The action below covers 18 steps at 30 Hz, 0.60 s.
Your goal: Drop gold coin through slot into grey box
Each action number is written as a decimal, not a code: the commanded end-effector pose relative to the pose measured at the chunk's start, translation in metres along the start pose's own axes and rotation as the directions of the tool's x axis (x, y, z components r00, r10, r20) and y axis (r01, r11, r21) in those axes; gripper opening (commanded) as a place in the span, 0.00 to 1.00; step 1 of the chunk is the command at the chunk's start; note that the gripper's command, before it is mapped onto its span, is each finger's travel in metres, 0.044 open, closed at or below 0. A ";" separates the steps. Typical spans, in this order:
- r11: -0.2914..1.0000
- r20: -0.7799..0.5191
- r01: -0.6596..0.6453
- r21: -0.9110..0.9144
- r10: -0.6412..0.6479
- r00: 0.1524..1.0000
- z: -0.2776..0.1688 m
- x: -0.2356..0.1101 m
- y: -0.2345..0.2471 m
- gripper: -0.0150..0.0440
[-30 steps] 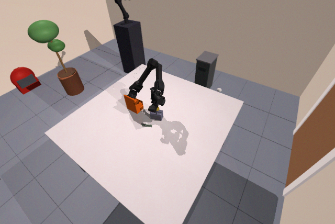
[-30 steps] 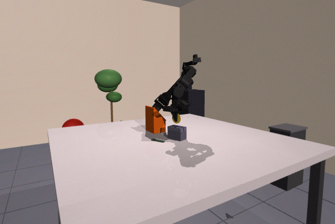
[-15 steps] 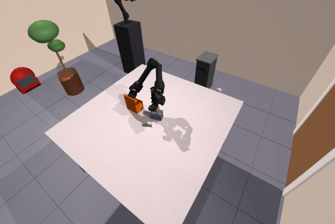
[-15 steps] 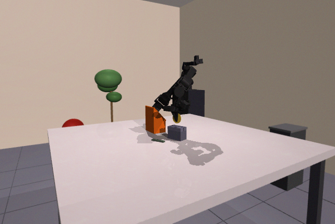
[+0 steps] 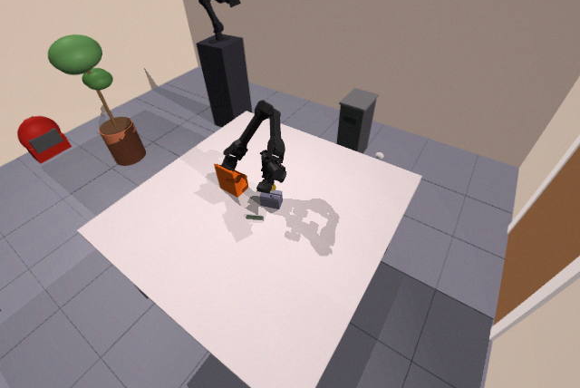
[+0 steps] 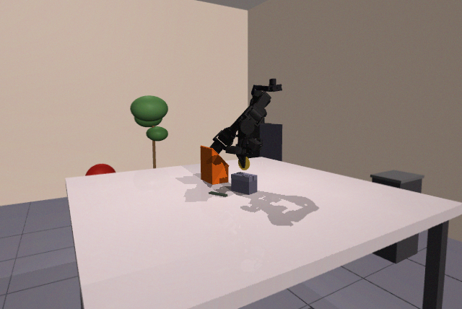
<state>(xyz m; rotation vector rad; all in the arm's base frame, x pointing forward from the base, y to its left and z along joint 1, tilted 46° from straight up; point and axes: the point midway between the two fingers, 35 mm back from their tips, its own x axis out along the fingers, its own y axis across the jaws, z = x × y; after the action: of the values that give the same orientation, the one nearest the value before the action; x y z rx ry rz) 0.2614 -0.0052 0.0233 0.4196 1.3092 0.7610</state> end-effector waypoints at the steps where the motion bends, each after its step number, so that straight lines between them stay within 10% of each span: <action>1: 1.000 0.002 0.000 -0.002 0.000 1.000 0.001 0.002 -0.001 0.25; 18: 1.000 0.002 0.000 0.007 0.000 1.000 -0.001 0.010 0.001 0.25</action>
<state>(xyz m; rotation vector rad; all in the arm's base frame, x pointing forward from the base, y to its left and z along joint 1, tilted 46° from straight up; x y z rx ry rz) 0.2633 0.0005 0.0183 0.4160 1.3083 0.7571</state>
